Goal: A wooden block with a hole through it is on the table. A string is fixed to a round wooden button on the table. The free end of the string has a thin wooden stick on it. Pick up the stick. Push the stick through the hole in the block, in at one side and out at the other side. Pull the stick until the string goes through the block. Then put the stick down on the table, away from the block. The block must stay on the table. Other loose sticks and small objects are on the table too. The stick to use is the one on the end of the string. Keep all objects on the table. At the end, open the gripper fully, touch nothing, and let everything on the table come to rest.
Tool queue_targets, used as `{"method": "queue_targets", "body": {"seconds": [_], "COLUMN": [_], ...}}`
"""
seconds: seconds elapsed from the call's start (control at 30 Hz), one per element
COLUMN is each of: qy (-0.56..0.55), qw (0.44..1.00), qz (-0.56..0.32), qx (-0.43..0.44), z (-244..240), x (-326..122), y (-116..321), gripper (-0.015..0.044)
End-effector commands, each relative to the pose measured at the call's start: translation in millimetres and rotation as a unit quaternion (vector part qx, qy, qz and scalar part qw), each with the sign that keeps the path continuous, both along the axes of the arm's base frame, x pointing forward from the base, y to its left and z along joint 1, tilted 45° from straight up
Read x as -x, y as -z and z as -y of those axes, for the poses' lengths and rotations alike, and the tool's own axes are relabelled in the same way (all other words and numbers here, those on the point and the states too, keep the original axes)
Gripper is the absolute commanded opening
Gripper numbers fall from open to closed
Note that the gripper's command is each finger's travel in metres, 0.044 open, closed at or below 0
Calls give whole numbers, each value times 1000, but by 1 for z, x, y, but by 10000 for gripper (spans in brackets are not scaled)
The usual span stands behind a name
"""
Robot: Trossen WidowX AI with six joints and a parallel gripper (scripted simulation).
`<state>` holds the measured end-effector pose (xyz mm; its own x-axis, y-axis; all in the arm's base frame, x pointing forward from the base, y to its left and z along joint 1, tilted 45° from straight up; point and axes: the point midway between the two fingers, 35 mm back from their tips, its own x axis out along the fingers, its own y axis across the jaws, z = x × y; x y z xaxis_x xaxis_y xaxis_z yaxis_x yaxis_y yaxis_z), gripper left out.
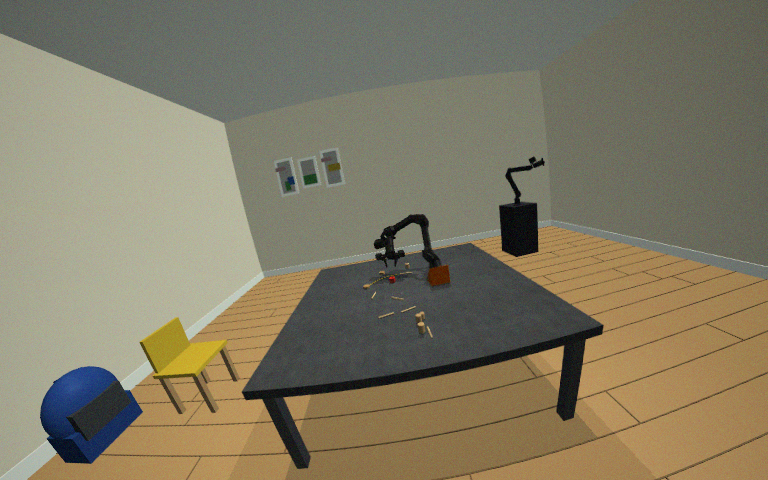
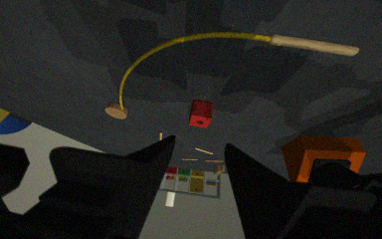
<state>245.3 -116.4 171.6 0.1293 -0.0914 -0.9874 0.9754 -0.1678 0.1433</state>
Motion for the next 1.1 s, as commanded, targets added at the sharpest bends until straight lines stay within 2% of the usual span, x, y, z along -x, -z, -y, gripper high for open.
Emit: {"method": "queue_targets", "body": {"seconds": [0.0,1.0,1.07], "qy": [0,0,-36], "qw": [1000,1000,999], "qz": [1,1,-11], "qx": [2,2,12], "z": [0,0,-1], "x": [0,0,0], "y": [-1,-1,3], "gripper": [243,243,295]}}
